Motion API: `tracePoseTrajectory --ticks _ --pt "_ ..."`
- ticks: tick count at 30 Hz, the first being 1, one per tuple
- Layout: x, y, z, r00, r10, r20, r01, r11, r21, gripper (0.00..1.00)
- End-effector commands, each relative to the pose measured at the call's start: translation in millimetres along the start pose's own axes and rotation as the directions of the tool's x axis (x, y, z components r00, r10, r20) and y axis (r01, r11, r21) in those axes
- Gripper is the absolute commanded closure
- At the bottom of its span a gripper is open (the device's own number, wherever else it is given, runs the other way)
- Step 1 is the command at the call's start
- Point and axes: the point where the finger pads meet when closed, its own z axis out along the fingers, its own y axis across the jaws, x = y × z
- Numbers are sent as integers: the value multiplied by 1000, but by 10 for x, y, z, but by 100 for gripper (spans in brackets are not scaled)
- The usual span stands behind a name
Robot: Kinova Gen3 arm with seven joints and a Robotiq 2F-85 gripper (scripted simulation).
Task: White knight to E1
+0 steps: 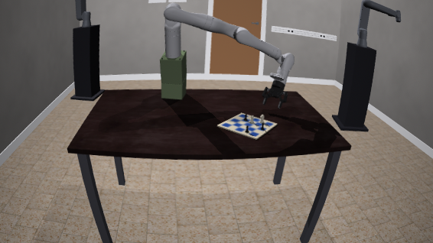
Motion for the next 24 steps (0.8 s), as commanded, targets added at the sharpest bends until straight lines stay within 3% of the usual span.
tracePoseTrajectory --ticks 1,12,24 --pt "20 -16 -38 1000 2 2 -2 1000 2 0" --pt "136 -23 -177 1000 2 2 -2 1000 2 0" --pt "474 -45 -588 1000 2 2 -2 1000 2 0"
